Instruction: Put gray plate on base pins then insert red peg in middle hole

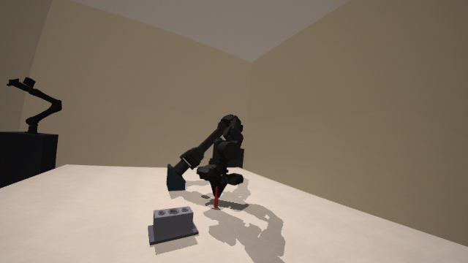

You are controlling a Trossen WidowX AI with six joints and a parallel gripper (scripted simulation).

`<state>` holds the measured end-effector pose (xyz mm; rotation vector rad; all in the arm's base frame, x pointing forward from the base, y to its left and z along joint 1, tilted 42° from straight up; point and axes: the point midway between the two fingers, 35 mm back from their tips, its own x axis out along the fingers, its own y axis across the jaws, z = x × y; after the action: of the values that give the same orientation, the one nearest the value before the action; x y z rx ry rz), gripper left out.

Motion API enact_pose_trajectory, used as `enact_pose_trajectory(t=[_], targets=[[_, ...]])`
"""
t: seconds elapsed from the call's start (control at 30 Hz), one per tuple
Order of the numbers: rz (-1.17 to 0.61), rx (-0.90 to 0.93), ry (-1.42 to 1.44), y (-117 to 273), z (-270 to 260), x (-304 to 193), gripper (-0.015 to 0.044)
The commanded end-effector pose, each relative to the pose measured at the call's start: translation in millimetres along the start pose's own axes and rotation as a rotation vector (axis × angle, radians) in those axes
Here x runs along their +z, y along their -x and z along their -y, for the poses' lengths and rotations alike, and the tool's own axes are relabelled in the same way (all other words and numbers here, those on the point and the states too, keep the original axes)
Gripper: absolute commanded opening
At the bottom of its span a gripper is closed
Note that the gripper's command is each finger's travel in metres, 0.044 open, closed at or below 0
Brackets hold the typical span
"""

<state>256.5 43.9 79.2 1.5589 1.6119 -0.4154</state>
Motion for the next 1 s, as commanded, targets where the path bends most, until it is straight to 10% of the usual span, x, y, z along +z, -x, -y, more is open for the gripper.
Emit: enact_pose_trajectory(t=[0.0,0.97], targets=[[-0.002,0.001,-0.005,0,0,0,0.0006],[0.007,-0.004,-0.007,77,-5,7,0.0]])
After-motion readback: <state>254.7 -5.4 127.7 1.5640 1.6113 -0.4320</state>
